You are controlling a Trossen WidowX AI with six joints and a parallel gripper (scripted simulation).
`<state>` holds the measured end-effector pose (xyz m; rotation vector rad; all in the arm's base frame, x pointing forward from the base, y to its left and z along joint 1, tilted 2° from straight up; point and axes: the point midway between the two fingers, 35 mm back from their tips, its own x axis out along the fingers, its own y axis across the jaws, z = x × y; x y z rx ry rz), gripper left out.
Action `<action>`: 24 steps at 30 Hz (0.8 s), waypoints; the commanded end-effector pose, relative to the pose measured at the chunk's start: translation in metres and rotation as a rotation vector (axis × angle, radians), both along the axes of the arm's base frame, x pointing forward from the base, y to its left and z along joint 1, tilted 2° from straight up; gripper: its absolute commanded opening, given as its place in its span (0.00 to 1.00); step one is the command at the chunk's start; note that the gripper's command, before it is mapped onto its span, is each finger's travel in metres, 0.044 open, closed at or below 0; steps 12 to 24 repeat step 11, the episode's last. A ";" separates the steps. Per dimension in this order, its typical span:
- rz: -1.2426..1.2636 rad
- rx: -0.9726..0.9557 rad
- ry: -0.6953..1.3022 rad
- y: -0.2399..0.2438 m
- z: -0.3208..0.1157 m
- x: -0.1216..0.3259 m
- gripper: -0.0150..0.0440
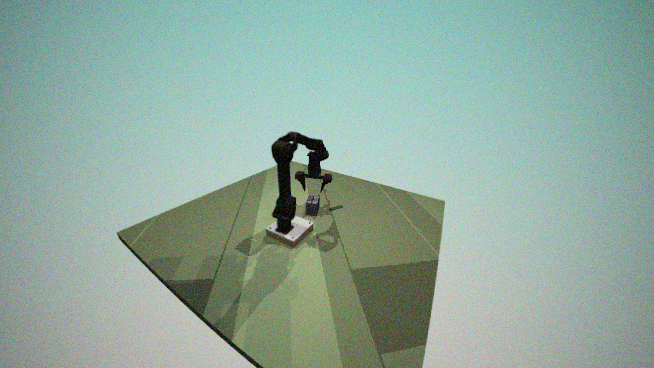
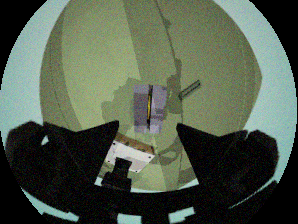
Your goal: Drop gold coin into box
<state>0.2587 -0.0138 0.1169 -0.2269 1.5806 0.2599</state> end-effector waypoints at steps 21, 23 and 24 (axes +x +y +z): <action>0.001 -0.001 -0.021 0.000 0.032 0.000 1.00; 0.001 -0.001 -0.021 0.000 0.032 0.000 1.00; 0.001 -0.001 -0.021 0.000 0.032 0.000 1.00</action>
